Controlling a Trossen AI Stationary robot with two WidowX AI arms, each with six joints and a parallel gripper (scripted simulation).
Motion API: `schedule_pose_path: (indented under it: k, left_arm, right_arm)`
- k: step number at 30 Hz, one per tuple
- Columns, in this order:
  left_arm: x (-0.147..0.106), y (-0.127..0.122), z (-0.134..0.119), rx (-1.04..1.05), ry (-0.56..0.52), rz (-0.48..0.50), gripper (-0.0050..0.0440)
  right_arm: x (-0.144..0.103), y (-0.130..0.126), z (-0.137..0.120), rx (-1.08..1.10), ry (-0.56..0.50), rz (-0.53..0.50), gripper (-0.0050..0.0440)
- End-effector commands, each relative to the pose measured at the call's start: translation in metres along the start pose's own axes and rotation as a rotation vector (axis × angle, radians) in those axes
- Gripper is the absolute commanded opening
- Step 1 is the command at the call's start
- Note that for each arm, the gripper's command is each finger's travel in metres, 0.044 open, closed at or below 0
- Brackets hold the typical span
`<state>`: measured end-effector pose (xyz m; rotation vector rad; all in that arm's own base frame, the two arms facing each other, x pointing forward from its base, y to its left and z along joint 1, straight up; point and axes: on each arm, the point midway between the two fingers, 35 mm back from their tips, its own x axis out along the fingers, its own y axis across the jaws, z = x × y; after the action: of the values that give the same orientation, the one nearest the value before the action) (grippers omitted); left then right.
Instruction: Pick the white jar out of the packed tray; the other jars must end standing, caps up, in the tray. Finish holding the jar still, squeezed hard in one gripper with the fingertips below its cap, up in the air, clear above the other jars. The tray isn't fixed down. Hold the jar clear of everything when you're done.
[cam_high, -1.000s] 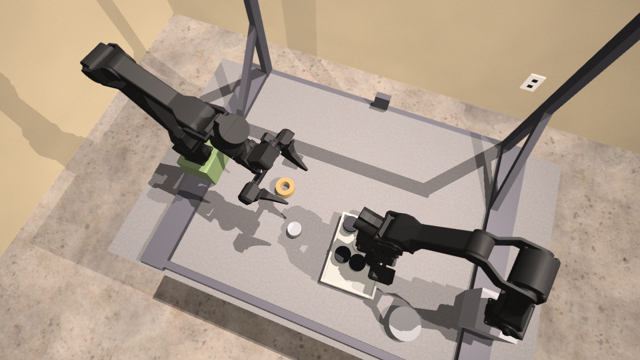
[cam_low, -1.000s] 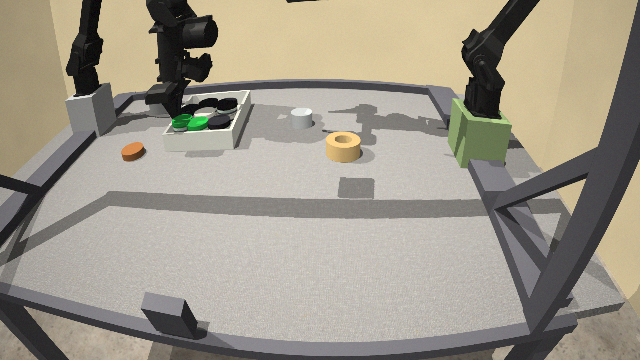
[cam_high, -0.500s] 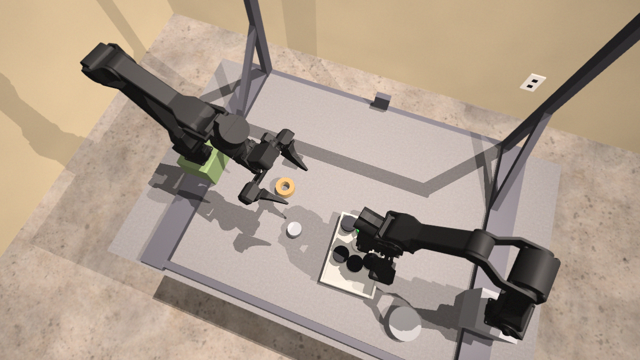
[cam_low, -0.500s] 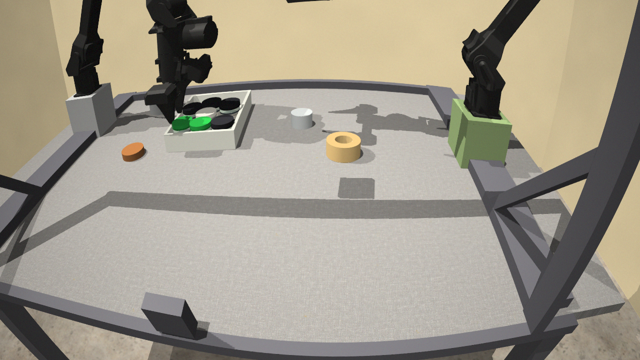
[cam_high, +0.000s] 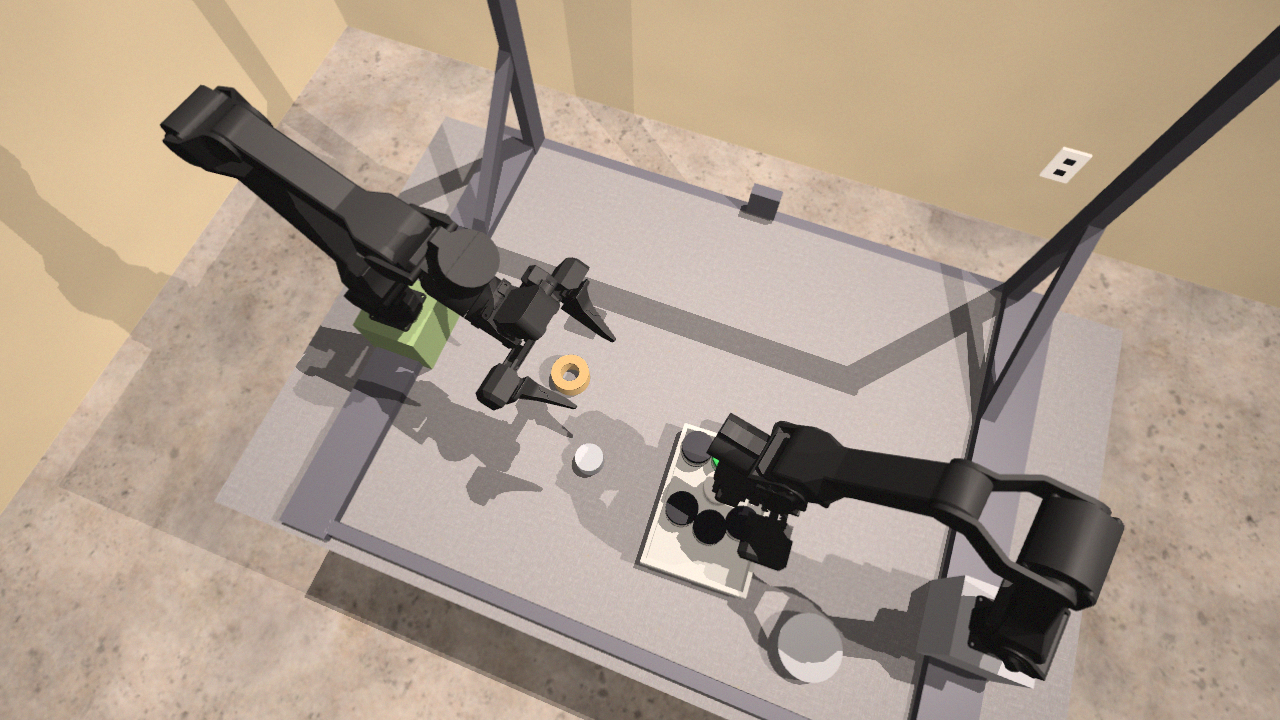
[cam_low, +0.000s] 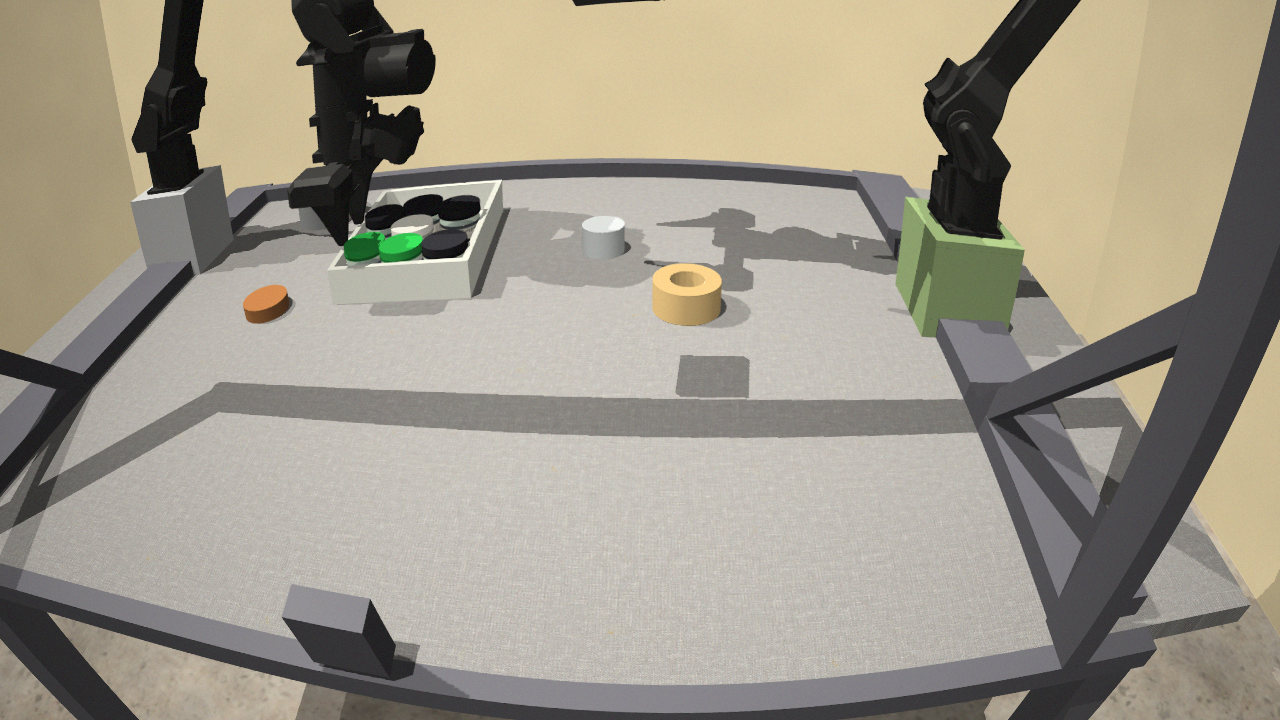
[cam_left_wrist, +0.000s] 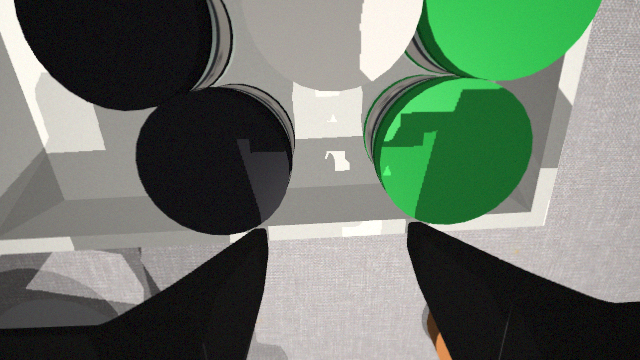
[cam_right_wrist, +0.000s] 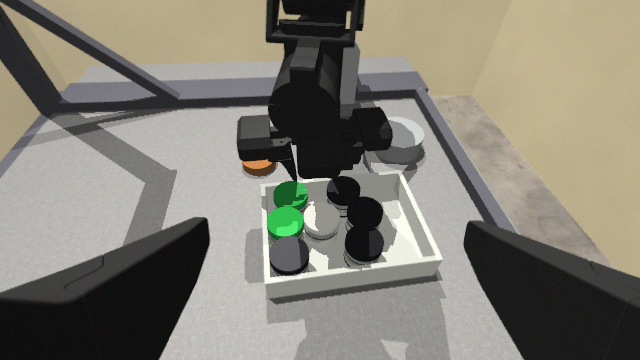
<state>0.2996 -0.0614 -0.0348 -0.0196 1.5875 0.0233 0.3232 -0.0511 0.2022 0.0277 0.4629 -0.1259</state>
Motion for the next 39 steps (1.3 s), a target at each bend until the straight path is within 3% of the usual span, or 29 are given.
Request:
schedule_pose_path:
  k: [1, 6, 11, 14, 16, 21, 25, 39]
  left_arm:
    - [-0.025, -0.002, 0.013, -0.005, -0.062, -0.013, 0.025]
    - [-0.032, -0.002, 0.013, -0.005, -0.062, -0.013, 0.0249]
    - [-0.061, -0.001, 0.011, -0.005, -0.062, -0.013, 0.0249]
    - [-0.057, -0.001, 0.016, 0.005, -0.068, -0.01, 0.0321]
    - [-0.058, -0.001, 0.025, 0.046, -0.103, -0.009, 0.0332]
    - [-0.055, -0.003, 0.051, 0.239, -0.177, 0.005, 0.0332]
    - [-0.055, -0.004, 0.057, 0.327, -0.186, 0.009, 0.0332]
    - [-0.048, 0.003, 0.063, 0.899, -0.082, 0.057, 0.0332]
  right_arm:
    - [-0.004, 0.0, 0.01, 0.001, -0.028, 0.0, 0.044]
    - [-0.004, 0.0, 0.01, 0.001, -0.028, 0.0, 0.044]
    - [-0.004, 0.0, 0.01, 0.001, -0.028, 0.0, 0.044]
    - [-0.004, 0.001, 0.01, 0.004, -0.029, -0.001, 0.044]
    - [-0.005, 0.0, 0.006, 0.005, -0.023, -0.002, 0.044]
    - [-0.013, -0.002, -0.003, 0.005, -0.008, -0.009, 0.044]
    - [-0.017, -0.003, -0.007, 0.006, -0.001, -0.011, 0.044]
    - [-0.035, -0.005, -0.028, 0.01, 0.028, -0.021, 0.044]
